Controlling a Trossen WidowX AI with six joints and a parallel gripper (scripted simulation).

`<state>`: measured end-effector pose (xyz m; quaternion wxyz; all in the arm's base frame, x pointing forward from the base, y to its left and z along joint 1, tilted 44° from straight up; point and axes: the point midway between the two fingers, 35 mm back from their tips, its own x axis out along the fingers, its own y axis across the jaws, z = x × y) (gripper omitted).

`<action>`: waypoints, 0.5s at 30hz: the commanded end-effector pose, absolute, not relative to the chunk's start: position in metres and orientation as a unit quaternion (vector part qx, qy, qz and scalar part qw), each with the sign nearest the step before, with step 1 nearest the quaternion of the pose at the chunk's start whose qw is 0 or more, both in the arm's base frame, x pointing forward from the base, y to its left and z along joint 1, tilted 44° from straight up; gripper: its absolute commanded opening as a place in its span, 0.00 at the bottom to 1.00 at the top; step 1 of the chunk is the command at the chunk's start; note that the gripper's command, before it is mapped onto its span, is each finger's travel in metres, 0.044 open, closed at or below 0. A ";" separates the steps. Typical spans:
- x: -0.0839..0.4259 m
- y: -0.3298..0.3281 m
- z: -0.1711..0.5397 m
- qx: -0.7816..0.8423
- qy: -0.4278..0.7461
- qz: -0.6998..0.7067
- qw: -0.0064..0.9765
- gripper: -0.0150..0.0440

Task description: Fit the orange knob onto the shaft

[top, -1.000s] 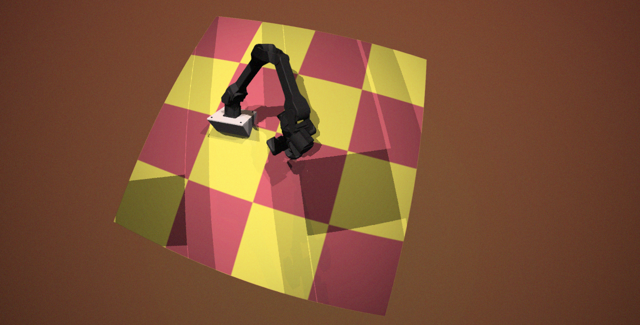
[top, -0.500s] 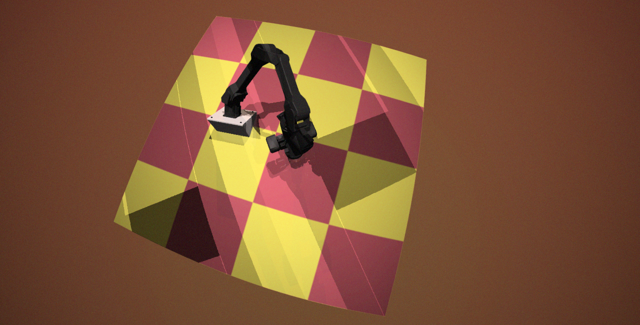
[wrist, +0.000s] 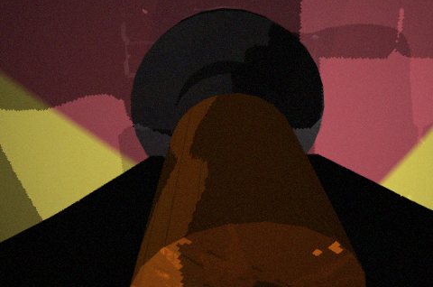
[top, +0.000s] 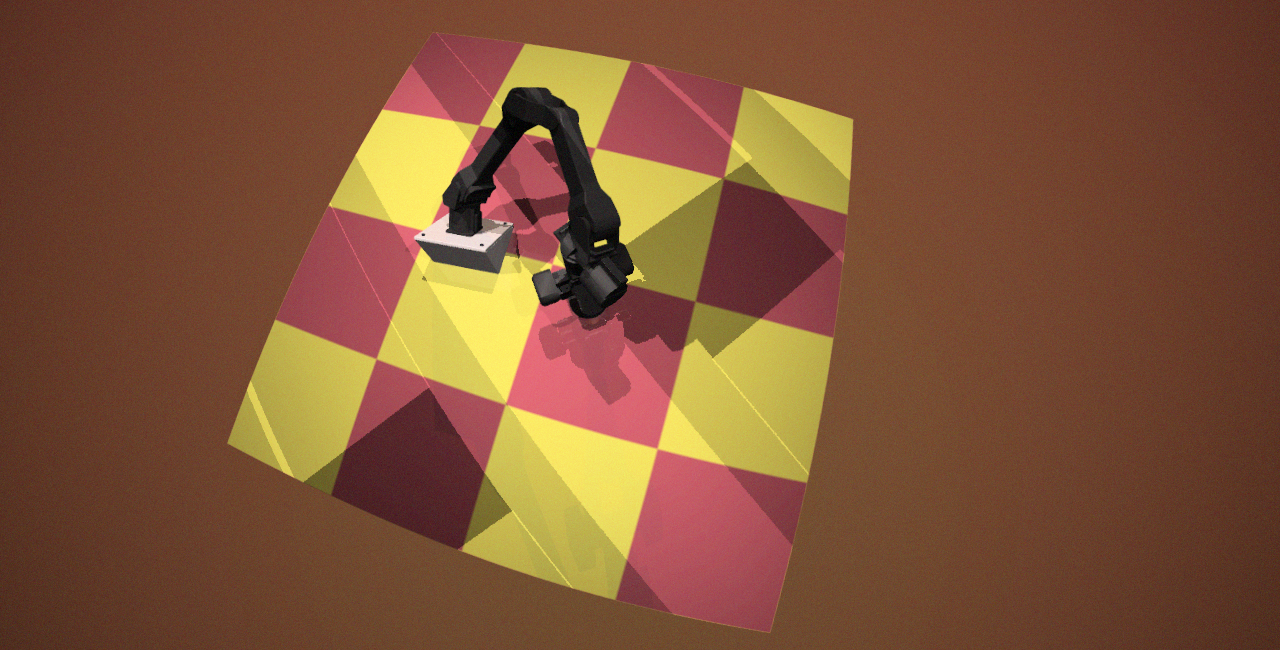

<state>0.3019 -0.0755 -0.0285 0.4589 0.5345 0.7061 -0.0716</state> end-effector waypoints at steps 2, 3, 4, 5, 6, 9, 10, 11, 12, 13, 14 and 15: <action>0.303 -0.078 -0.026 0.536 0.705 -0.072 0.459 0.25; 0.304 -0.079 -0.025 0.536 0.705 -0.072 0.459 0.25; 0.304 -0.079 -0.025 0.538 0.704 -0.075 0.457 0.25; 0.304 -0.079 -0.025 0.542 0.704 -0.081 0.453 0.25; 0.304 -0.079 -0.025 0.548 0.703 -0.091 0.445 0.25; 0.304 -0.079 -0.026 0.572 0.696 -0.131 0.413 0.25; 0.304 -0.079 -0.026 0.579 0.694 -0.142 0.404 0.25; 0.304 -0.079 -0.026 0.581 0.693 -0.145 0.401 0.25; 0.304 -0.079 -0.027 0.581 0.693 -0.145 0.401 0.25; 0.304 -0.079 -0.027 0.581 0.693 -0.145 0.401 0.25; 0.304 -0.078 -0.027 0.581 0.693 -0.145 0.401 0.25; 0.303 -0.078 -0.027 0.581 0.693 -0.145 0.401 0.25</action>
